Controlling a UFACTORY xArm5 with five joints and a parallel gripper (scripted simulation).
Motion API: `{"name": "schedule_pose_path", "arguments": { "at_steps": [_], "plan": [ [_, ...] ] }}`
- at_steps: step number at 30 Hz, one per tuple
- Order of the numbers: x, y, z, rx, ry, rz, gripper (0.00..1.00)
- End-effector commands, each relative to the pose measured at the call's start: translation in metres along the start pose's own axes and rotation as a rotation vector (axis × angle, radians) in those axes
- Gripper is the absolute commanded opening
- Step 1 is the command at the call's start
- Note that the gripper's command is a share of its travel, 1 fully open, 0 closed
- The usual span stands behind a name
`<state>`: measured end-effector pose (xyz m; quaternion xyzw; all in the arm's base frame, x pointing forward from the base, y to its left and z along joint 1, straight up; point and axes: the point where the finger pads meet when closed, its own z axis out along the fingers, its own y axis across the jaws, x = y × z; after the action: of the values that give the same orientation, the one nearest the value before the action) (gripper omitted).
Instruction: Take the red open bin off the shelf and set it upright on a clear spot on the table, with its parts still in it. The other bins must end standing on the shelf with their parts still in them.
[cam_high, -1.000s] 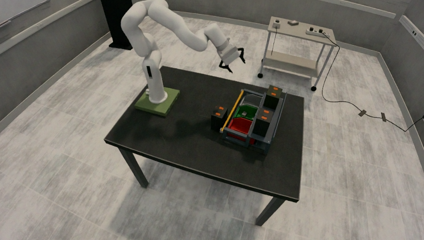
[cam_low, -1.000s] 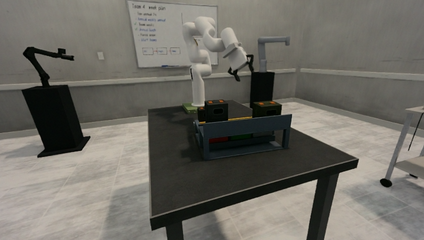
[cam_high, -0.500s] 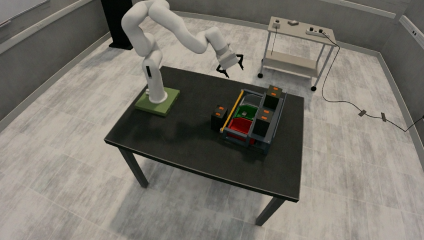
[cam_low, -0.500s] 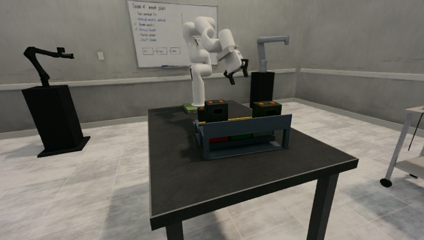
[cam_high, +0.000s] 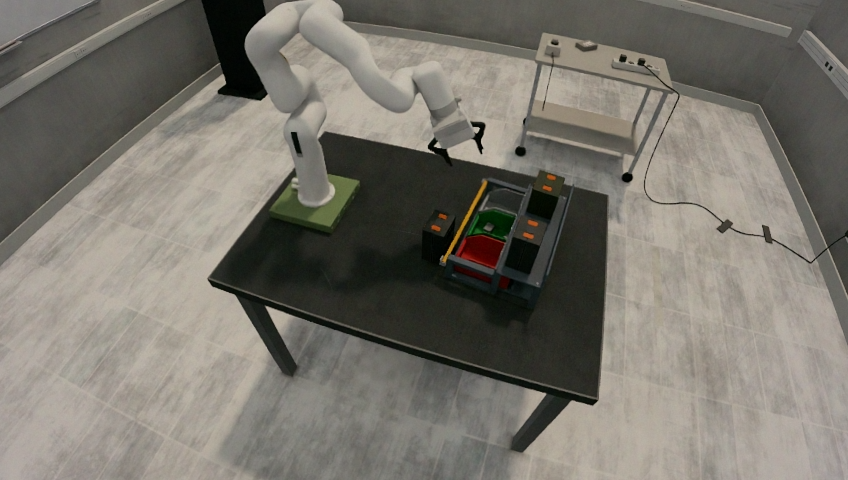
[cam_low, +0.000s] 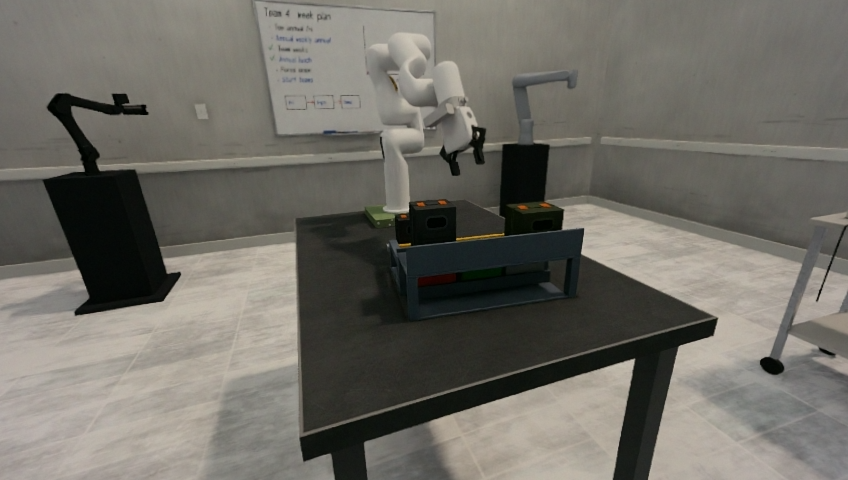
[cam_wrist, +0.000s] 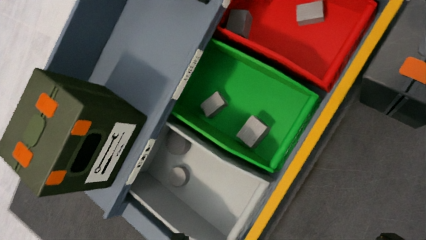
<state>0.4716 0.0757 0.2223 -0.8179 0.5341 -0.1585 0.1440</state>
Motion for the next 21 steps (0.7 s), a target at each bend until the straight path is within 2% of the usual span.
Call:
{"name": "schedule_pose_path", "arguments": {
  "at_steps": [1,21],
  "plan": [
    [0.009,0.006,0.003,-0.03,0.011,0.036,1.0],
    [0.043,0.039,0.022,-0.152,0.009,0.181,1.0]
  ]
}}
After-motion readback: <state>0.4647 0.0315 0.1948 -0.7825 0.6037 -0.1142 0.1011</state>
